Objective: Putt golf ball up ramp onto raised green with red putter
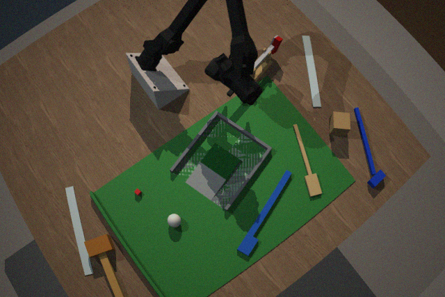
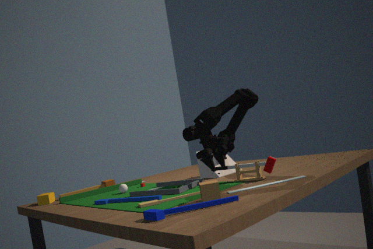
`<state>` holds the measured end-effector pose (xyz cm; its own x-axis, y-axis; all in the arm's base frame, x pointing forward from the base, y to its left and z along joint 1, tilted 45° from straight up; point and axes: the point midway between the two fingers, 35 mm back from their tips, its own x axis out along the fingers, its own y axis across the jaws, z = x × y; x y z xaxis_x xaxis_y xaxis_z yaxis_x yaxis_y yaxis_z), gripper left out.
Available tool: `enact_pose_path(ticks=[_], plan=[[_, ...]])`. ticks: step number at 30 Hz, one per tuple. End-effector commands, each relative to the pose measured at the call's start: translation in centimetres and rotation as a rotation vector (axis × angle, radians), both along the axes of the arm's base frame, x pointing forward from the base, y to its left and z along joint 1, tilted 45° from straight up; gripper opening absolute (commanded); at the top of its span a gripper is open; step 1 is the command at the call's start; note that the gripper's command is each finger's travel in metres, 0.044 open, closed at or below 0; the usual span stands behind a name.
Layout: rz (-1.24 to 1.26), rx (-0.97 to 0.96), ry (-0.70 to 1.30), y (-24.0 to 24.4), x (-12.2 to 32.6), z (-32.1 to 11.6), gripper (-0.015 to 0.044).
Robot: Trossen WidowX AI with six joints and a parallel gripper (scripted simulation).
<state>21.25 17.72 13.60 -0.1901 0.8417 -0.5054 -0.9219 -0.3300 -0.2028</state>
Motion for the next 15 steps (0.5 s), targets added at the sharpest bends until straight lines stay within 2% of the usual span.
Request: enact_pose_path(ticks=[1, 15], plan=[[-0.002, 0.003, 0.007, 0.3, -0.2, -0.3, 0.0440], [-0.002, 0.003, 0.007, 1.7, -0.4, -1.7, 0.0440]])
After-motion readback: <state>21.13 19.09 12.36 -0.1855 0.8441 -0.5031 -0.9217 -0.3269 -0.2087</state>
